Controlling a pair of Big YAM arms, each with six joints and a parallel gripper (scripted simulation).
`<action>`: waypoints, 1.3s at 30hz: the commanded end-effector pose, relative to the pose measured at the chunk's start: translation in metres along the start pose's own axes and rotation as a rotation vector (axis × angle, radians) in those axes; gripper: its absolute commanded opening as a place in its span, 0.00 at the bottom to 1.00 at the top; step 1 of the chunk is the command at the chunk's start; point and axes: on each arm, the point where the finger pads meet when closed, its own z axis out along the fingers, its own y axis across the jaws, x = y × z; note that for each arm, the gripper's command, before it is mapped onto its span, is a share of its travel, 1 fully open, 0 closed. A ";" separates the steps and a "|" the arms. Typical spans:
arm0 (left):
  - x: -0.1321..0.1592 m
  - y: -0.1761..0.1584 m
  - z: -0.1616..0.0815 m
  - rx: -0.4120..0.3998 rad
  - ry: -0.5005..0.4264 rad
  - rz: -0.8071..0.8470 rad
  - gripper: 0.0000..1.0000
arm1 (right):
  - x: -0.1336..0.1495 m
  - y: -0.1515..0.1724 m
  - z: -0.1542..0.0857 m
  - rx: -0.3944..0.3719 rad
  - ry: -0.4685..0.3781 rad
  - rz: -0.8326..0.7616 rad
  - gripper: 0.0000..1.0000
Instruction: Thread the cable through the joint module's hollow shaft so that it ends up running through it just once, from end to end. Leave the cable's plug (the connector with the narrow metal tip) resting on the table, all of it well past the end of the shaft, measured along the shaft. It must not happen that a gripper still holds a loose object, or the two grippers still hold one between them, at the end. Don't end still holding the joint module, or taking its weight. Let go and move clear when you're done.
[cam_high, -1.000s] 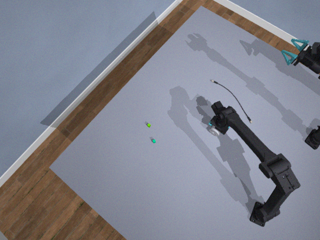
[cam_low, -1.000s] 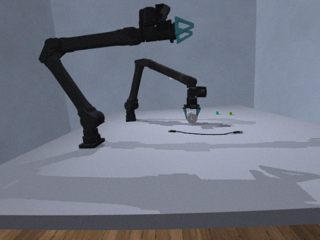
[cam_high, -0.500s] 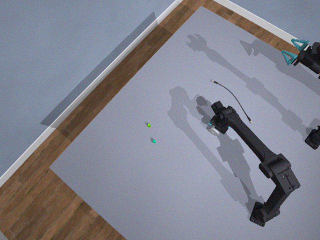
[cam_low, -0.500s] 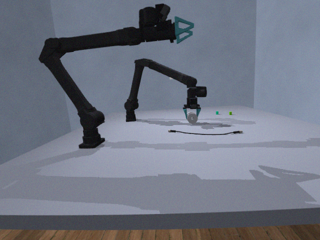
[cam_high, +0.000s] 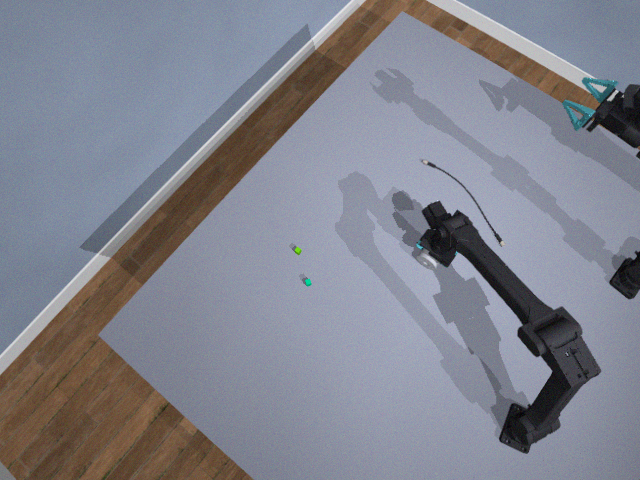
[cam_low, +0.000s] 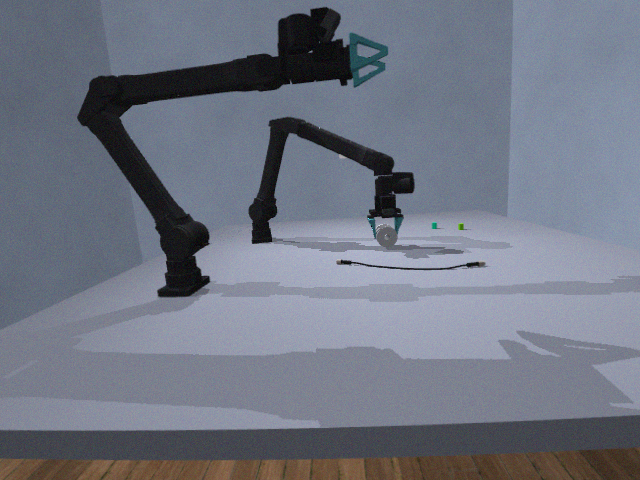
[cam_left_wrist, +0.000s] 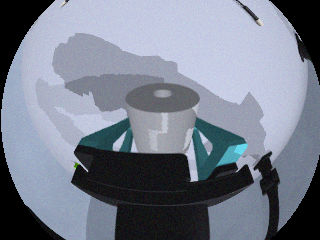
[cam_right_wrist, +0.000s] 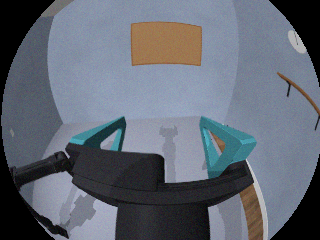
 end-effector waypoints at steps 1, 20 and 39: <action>-0.011 0.033 -0.051 -0.104 -0.053 0.004 0.70 | -0.041 -0.004 0.002 0.008 -0.069 0.002 1.00; -0.011 0.032 -0.044 -0.094 -0.047 0.003 0.70 | -0.041 -0.004 0.002 0.008 -0.069 0.002 1.00; -0.011 0.031 -0.041 -0.088 -0.044 0.003 0.70 | -0.041 -0.004 0.002 0.008 -0.069 0.002 1.00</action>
